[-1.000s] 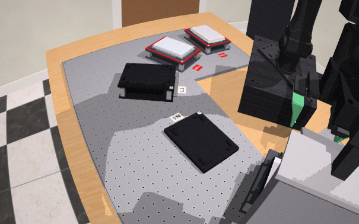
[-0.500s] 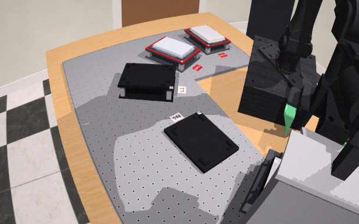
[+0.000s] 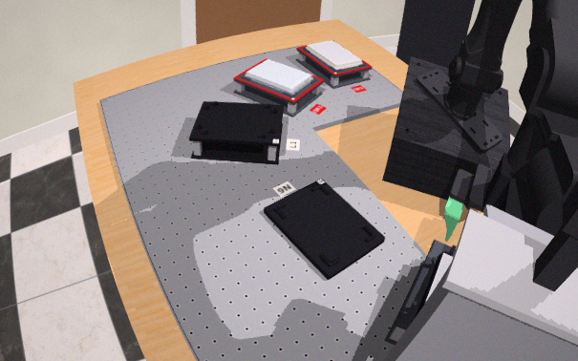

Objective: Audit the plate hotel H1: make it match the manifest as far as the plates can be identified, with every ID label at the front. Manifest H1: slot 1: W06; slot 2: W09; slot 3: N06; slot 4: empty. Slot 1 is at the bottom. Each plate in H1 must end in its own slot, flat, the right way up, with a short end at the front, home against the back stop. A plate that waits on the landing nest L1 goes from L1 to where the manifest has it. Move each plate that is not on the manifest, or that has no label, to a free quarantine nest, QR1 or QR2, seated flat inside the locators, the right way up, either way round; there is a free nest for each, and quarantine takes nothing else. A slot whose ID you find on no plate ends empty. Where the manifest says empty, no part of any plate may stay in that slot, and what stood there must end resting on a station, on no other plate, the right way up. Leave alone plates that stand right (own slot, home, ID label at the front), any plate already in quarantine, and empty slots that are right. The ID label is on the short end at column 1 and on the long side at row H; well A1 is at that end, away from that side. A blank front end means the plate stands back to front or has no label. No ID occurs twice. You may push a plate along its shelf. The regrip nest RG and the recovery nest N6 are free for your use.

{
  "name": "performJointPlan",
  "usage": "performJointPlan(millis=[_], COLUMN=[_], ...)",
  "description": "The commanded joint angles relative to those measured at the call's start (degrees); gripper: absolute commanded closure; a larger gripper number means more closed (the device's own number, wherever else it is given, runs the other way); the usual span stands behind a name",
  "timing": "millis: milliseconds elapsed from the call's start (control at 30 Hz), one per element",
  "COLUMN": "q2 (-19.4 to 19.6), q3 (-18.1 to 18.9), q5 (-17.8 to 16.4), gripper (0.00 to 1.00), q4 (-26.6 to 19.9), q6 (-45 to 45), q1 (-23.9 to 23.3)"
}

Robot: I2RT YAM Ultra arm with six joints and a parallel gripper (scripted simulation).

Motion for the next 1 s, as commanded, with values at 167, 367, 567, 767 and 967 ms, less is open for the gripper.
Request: performJointPlan(millis=[167, 367, 567, 767, 967], q2=[2.77, 1.14, 1.42, 1.44, 1.44], q3=[-3.93, -2.02, -2.06, -2.09, -2.09], q5=[-0.33, -0.31, -0.28, -0.29, -0.29], gripper=[0.00, 0.00, 0.00, 0.00, 0.00], q4=[7.77, 8.77, 8.70, 8.51, 8.51], q6=[-0.42, -0.38, -0.36, -0.36, -0.36], q1=[-0.55, -0.41, -0.38, -0.38, -0.38])
